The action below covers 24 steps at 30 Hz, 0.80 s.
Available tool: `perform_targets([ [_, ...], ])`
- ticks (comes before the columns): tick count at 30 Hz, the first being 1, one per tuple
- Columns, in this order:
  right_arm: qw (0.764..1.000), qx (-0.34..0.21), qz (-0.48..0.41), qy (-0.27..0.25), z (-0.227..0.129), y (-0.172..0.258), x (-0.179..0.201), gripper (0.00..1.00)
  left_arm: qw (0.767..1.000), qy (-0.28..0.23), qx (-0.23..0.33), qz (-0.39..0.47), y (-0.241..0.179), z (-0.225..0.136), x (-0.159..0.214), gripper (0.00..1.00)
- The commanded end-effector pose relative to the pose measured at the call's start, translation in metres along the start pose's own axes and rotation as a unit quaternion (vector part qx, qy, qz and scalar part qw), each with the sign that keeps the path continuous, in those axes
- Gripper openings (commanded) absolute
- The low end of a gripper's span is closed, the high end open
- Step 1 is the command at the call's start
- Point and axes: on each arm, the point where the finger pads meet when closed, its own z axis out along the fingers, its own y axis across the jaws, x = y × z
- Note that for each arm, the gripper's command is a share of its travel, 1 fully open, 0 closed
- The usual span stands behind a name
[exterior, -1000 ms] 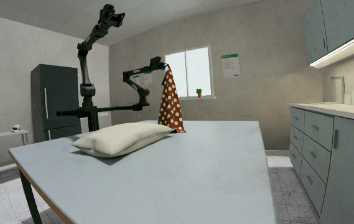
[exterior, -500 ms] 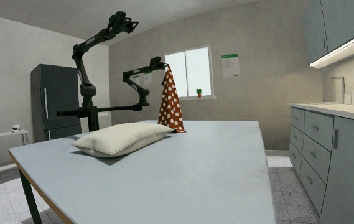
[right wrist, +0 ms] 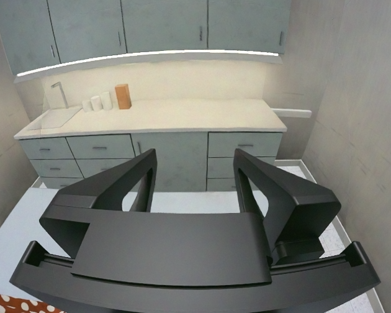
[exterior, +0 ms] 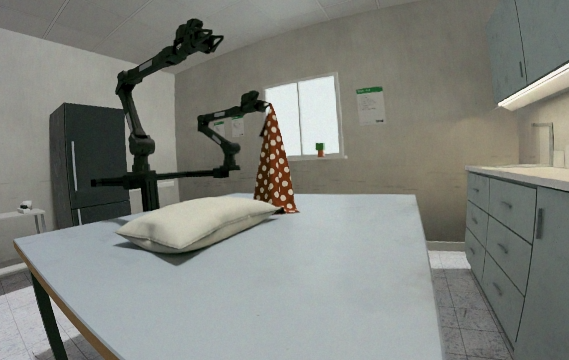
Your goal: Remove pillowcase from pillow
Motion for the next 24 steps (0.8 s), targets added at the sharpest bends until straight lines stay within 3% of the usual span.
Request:
perform_targets([
  [1,1.000,0.004,-0.006,-0.013,0.002,-0.005,-0.010,0.60,1.000,-0.031,-0.001,-0.007,0.001,0.001,-0.035,0.02],
  [12,1.000,0.001,-0.005,-0.019,0.002,-0.002,-0.018,0.60,0.999,-0.044,0.000,-0.005,0.020,0.013,-0.050,0.02],
  [24,1.000,0.001,-0.005,-0.019,0.002,-0.002,-0.018,0.60,0.998,-0.051,0.044,0.008,0.059,0.032,-0.060,0.02],
])
